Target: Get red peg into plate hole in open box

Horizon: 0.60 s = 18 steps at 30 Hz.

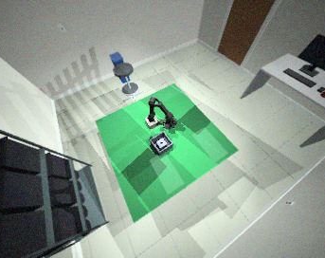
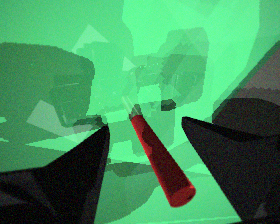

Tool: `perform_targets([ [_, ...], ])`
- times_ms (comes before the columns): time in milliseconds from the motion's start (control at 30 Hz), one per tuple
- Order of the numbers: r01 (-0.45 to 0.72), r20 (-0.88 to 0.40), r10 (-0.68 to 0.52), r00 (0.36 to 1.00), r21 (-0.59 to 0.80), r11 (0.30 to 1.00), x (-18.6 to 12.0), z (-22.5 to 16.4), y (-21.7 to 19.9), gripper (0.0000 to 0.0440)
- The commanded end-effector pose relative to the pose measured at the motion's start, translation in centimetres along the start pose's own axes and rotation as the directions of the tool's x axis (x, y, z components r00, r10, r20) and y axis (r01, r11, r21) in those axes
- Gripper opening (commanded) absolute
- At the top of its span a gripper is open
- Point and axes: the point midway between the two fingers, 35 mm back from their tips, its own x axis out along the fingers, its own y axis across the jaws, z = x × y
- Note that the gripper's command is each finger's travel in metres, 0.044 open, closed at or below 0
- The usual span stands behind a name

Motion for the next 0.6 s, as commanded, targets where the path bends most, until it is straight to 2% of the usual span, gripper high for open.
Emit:
perform_targets([
  [0,0.030,0.004,-0.030,1.000,-0.006,1.000,1.3,0.1,-0.5,0.0233],
  [300,0.100,-0.005,-0.100,0.995,-0.009,0.995,1.9,0.0,-1.1,0.0003],
  [567,0.084,0.049,-0.083,0.995,-0.022,0.996,-0.3,1.0,0.0,0.0000],
])
